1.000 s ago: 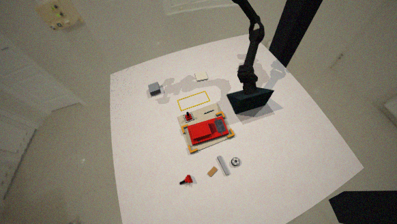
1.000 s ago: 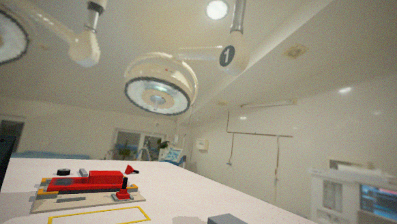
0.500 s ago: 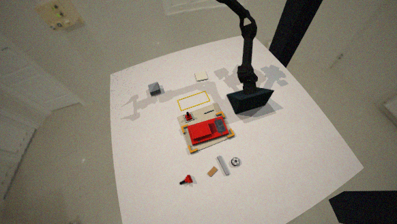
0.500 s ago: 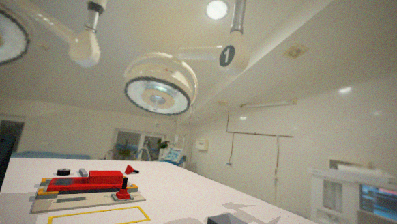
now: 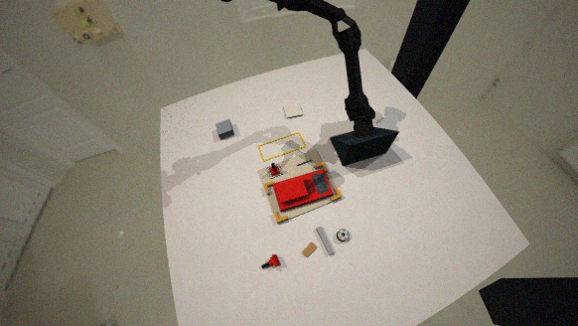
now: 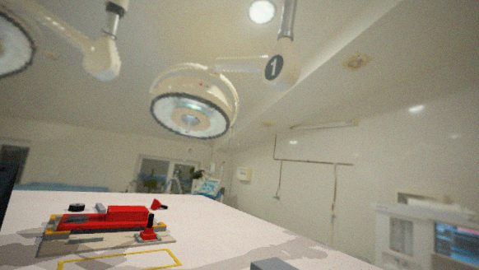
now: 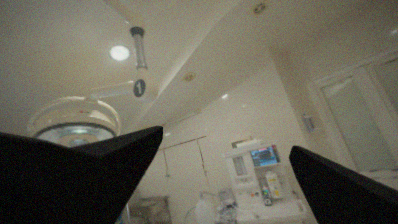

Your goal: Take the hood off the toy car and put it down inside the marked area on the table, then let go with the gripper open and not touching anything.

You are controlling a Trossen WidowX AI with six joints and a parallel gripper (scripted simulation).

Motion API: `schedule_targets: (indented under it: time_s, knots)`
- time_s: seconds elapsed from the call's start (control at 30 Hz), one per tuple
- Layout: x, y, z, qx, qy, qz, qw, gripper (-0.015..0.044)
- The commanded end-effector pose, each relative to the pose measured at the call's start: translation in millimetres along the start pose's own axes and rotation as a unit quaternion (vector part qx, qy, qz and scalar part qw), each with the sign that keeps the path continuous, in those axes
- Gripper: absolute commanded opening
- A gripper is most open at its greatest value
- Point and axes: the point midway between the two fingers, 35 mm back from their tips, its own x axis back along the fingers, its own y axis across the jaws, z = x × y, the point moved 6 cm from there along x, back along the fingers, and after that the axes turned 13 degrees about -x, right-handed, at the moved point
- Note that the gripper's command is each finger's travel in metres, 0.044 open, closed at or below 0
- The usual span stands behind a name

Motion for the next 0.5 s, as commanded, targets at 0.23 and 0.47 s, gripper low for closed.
schedule_targets:
  time_s: [0.23,0.47]
  knots:
    - [-53,-4,145,-0.104,0.242,0.087,0.961,0.0440]
    - [-56,-4,243,-0.143,0.389,0.171,0.894,0.0440]
